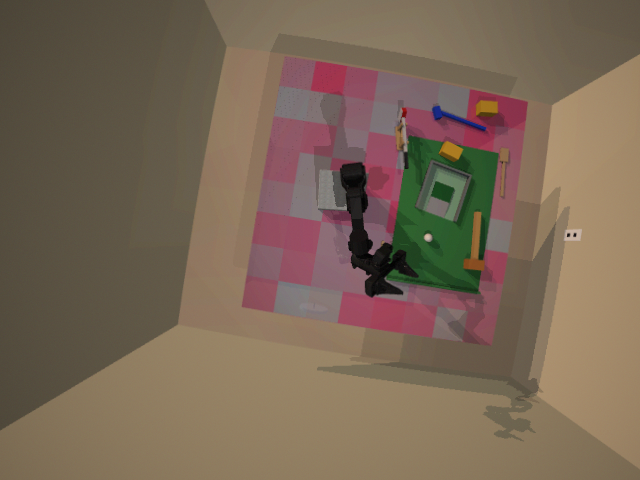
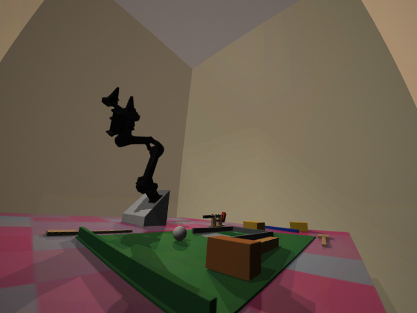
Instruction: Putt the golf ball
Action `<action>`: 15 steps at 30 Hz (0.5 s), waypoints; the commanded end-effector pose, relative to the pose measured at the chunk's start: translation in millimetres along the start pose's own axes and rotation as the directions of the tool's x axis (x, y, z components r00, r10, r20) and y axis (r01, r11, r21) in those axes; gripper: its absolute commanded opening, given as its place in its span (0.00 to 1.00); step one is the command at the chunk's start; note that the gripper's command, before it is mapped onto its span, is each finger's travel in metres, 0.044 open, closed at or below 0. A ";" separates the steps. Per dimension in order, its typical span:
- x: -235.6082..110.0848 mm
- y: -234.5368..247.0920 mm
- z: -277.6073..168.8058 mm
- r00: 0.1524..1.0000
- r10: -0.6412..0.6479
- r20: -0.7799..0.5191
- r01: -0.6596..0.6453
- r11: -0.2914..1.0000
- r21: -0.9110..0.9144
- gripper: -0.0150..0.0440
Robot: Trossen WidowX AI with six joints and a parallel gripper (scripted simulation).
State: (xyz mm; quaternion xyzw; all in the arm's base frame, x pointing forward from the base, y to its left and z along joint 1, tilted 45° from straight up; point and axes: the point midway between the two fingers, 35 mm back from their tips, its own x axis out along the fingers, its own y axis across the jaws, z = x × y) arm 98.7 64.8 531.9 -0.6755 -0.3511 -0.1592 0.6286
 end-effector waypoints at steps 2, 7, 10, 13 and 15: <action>0.0 -0.9 -7.2 1.000 -0.006 -0.012 0.006 1.000 0.019 1.00; 1.9 0.0 -63.5 0.994 -0.039 -0.103 0.057 0.982 0.180 1.00; 5.2 9.2 -100.7 0.985 -0.045 -0.164 0.093 0.950 0.297 1.00; 9.8 26.0 -132.9 0.975 -0.027 -0.220 0.115 0.910 0.397 1.00; 13.5 41.6 -152.7 0.967 -0.002 -0.255 0.123 0.880 0.459 1.00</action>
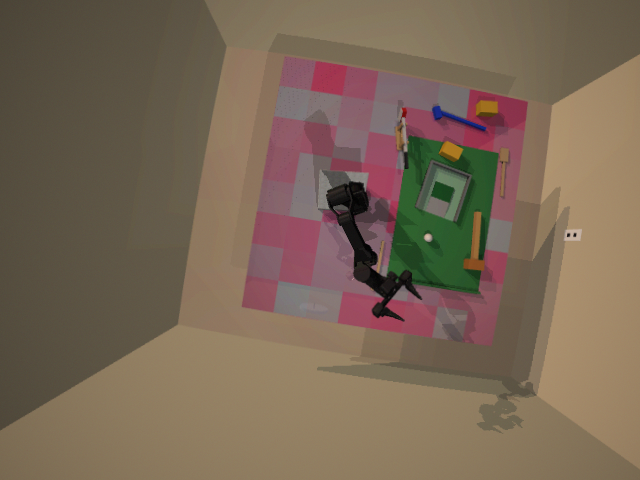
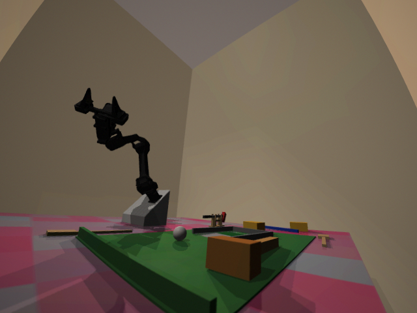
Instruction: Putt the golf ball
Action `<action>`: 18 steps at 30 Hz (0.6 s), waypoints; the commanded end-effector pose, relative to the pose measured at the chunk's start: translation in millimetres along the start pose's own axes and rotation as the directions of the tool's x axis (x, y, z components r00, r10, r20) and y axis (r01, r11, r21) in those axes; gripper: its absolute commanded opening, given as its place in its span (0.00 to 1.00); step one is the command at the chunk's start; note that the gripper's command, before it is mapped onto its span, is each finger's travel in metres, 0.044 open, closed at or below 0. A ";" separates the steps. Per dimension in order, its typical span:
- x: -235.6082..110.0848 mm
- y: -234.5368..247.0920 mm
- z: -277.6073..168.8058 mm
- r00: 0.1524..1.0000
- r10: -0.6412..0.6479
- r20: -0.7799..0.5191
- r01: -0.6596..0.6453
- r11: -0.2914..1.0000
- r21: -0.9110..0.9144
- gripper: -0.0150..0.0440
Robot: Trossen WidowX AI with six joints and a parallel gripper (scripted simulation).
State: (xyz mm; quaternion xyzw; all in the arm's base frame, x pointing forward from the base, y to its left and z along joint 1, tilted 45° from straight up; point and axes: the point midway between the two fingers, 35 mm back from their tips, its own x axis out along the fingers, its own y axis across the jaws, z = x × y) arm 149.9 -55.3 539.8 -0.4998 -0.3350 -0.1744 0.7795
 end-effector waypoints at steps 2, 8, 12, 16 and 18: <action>17.0 17.6 -50.8 0.995 0.024 -0.097 -0.010 0.990 0.144 1.00; 35.5 70.8 -114.7 0.962 0.133 -0.238 -0.051 0.946 0.321 1.00; 42.3 122.3 -149.2 0.913 0.247 -0.324 -0.095 0.902 0.420 1.00; 40.2 182.4 -172.4 0.842 0.376 -0.388 -0.141 0.847 0.513 1.00; 34.6 213.3 -178.9 0.800 0.437 -0.411 -0.155 0.813 0.561 1.00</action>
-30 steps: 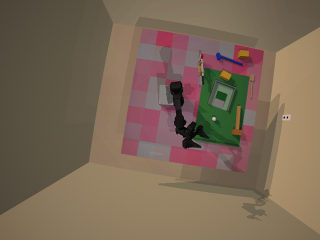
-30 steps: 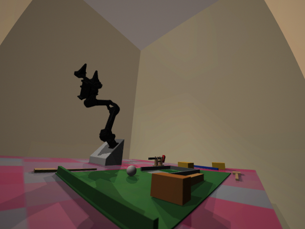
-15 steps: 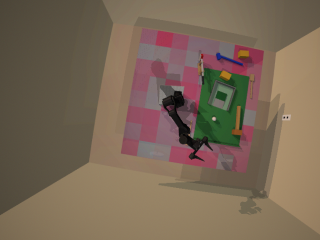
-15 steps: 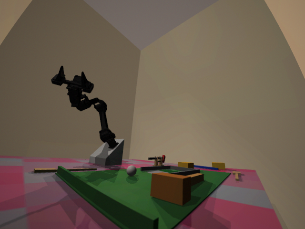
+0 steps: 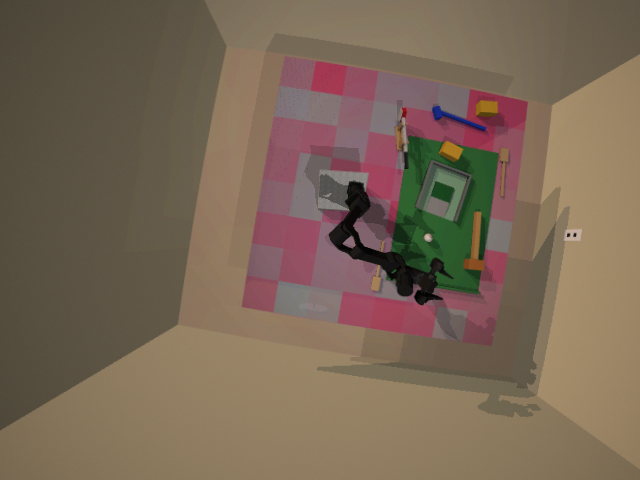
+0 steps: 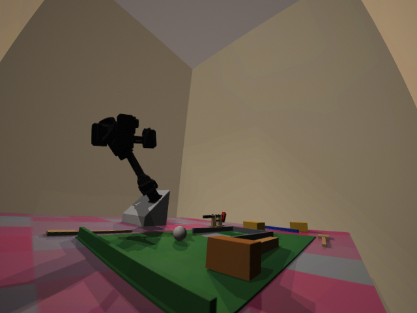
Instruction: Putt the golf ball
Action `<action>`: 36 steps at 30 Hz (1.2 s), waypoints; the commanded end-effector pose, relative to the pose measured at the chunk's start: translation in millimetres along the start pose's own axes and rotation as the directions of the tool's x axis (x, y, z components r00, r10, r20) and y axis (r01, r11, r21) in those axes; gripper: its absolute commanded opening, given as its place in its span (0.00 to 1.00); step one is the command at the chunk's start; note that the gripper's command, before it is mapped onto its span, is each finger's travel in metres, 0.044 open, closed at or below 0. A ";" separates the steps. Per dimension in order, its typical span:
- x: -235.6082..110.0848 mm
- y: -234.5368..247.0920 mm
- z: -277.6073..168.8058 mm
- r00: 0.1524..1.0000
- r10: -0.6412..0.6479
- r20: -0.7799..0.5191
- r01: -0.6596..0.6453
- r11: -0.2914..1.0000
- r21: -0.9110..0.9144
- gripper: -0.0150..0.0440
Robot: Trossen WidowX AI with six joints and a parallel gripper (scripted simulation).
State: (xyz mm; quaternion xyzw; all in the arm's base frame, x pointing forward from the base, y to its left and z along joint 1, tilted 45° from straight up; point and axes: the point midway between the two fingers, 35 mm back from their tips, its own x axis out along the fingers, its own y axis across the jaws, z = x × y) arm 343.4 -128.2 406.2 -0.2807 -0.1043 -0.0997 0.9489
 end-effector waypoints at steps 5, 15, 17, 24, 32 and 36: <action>32.0 88.4 -67.8 0.953 0.198 -0.231 -0.187 0.980 0.070 1.00; 22.9 239.7 -147.2 0.715 0.474 -0.513 -0.533 0.845 0.038 1.00; 12.0 270.1 -161.0 0.640 0.516 -0.570 -0.605 0.795 0.041 1.00; -55.9 364.7 -202.1 0.333 0.603 -0.725 -0.822 0.562 0.090 1.00; -154.8 432.1 -239.2 0.003 0.455 -0.890 -0.984 0.158 0.077 1.00; -208.9 446.2 -255.0 -0.104 0.279 -0.955 -0.991 -0.110 0.076 1.00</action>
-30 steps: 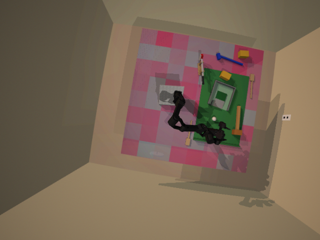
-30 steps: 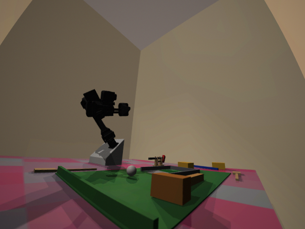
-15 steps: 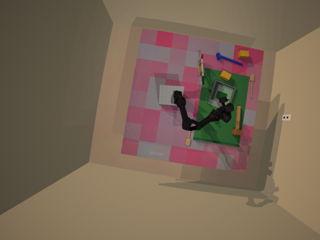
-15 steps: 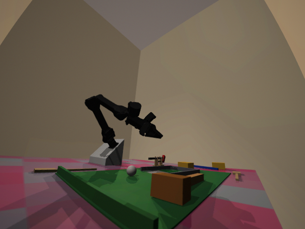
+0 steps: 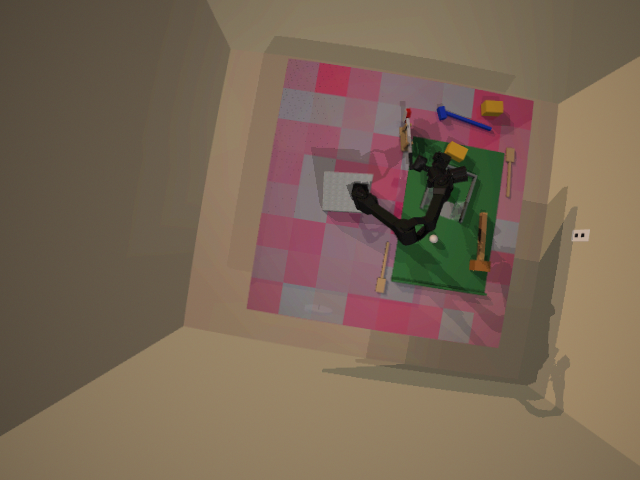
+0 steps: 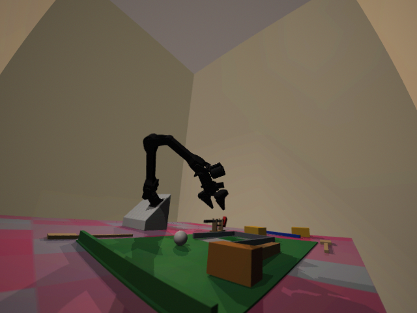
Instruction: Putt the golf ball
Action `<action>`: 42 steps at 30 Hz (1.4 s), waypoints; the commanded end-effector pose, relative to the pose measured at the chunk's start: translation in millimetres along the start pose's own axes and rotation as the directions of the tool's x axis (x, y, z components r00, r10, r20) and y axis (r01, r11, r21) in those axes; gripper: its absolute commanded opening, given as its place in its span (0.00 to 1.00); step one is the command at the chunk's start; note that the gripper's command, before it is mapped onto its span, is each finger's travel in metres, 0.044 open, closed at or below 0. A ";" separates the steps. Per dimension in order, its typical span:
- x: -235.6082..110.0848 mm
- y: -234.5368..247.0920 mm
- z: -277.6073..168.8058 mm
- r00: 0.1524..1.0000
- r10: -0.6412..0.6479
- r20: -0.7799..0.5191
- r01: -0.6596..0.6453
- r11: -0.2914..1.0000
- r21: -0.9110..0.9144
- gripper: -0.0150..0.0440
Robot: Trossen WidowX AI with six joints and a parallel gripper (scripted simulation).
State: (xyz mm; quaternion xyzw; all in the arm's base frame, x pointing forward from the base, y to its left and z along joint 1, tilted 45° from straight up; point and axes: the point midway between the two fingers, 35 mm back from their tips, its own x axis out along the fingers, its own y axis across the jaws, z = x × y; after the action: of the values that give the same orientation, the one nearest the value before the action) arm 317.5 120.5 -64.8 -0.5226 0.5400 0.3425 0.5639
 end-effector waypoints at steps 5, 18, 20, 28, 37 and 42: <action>30.8 79.8 -3.4 0.937 0.058 -0.345 -0.201 0.896 -0.396 1.00; 50.2 78.0 -17.7 0.933 0.056 -0.354 -0.207 0.891 -0.404 1.00; 51.7 77.8 -18.8 0.933 0.056 -0.354 -0.207 0.891 -0.404 1.00; 69.5 76.4 -31.3 0.933 0.055 -0.356 -0.207 0.891 -0.404 1.00; 77.9 75.6 -37.1 0.933 0.055 -0.356 -0.207 0.891 -0.404 1.00; 84.4 75.1 -41.7 0.933 0.055 -0.356 -0.207 0.891 -0.404 1.00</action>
State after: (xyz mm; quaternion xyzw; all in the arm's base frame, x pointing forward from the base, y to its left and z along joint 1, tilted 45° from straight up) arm 252.9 86.5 -153.5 -0.6462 0.5715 0.3969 0.3137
